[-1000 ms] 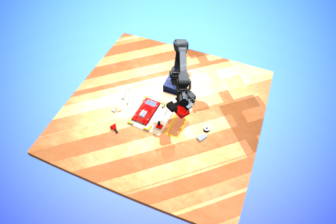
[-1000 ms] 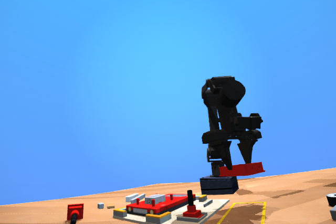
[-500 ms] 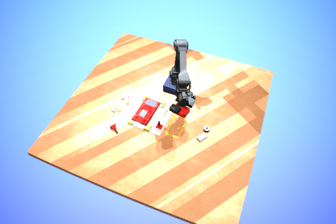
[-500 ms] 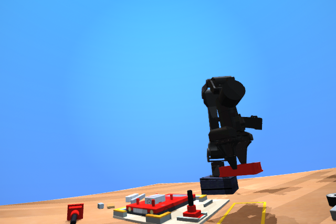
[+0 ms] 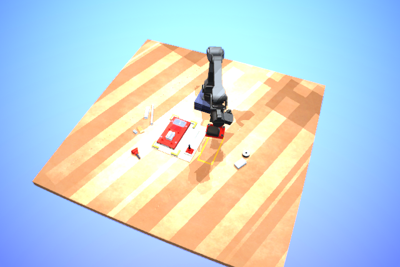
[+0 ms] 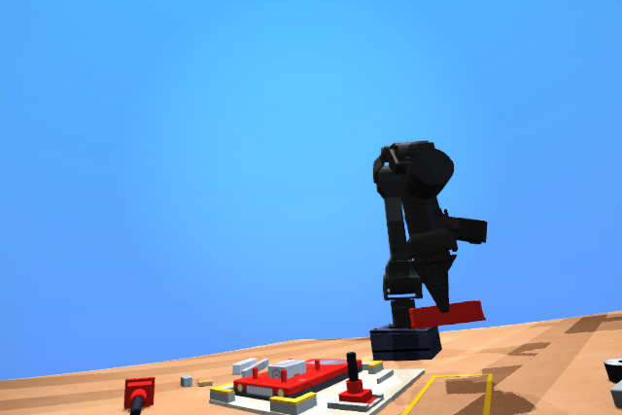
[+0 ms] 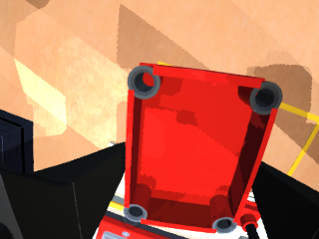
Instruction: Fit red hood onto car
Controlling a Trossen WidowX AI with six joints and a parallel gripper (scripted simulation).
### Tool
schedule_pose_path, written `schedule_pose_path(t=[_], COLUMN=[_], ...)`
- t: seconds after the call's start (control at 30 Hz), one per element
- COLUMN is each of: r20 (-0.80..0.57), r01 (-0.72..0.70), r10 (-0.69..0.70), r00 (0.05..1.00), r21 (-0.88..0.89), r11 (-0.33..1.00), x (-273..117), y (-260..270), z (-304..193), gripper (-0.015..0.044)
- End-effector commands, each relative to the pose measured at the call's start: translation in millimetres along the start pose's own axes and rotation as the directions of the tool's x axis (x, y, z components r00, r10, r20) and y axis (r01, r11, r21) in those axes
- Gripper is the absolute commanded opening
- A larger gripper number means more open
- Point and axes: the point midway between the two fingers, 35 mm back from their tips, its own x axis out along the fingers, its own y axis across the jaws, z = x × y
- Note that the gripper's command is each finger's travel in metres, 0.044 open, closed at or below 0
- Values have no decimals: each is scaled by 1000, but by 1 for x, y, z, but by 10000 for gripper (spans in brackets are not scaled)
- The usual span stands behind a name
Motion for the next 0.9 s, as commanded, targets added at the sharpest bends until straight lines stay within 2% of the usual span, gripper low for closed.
schedule_pose_path(t=[0.0,0.43,0.87], r20=[0,0,0], r01=[4,5,4], r10=[-4,-5,-6], r00=[1000,1000,1000], r21=[-93,-404,-673], r11=[996,915,740], x=[0,0,-1], y=[-1,0,0], z=[0,0,0], gripper=[0,0,0])
